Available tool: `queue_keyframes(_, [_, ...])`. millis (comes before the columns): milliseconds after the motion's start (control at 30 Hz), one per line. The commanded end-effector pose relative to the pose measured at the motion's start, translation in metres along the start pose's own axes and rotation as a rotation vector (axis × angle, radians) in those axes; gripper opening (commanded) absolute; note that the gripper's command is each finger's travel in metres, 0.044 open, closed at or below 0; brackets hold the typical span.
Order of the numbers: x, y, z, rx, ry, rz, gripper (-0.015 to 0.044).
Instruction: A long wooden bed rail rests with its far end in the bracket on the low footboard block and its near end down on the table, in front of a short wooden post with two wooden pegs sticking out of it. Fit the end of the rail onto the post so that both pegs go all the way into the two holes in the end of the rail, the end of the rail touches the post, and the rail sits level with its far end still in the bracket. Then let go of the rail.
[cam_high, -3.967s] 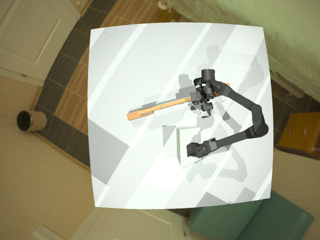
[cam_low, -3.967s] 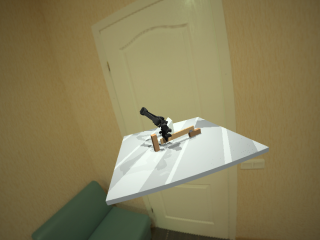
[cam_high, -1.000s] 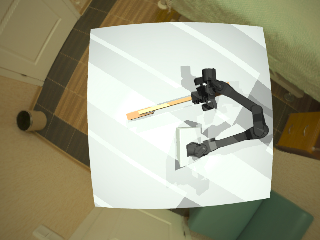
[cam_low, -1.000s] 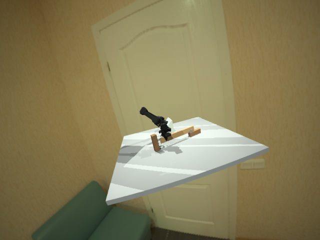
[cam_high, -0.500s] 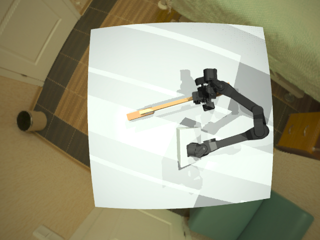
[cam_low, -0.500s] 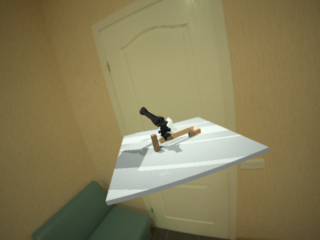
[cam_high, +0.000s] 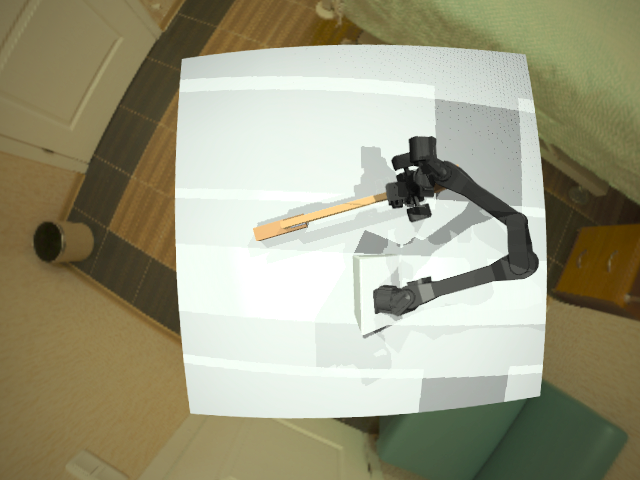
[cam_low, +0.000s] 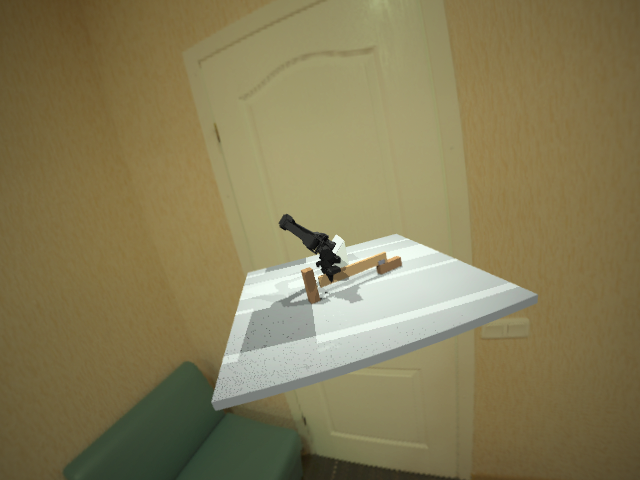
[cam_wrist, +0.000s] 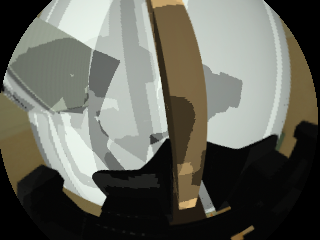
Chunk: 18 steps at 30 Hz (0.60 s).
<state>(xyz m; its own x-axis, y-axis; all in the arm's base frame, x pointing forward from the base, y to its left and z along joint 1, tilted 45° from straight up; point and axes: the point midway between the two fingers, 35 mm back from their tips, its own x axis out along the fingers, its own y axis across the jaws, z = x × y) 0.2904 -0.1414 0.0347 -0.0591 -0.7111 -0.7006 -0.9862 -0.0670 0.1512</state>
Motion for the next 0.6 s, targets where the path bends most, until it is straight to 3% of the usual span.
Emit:
queue_keyframes(0, [-0.0029,-0.0016,-0.0026,-0.003,0.001,-0.007,0.0000])
queue_keyframes(567, [-0.0020,-0.0021,-0.0080,-0.002,0.001,-0.008,0.0000])
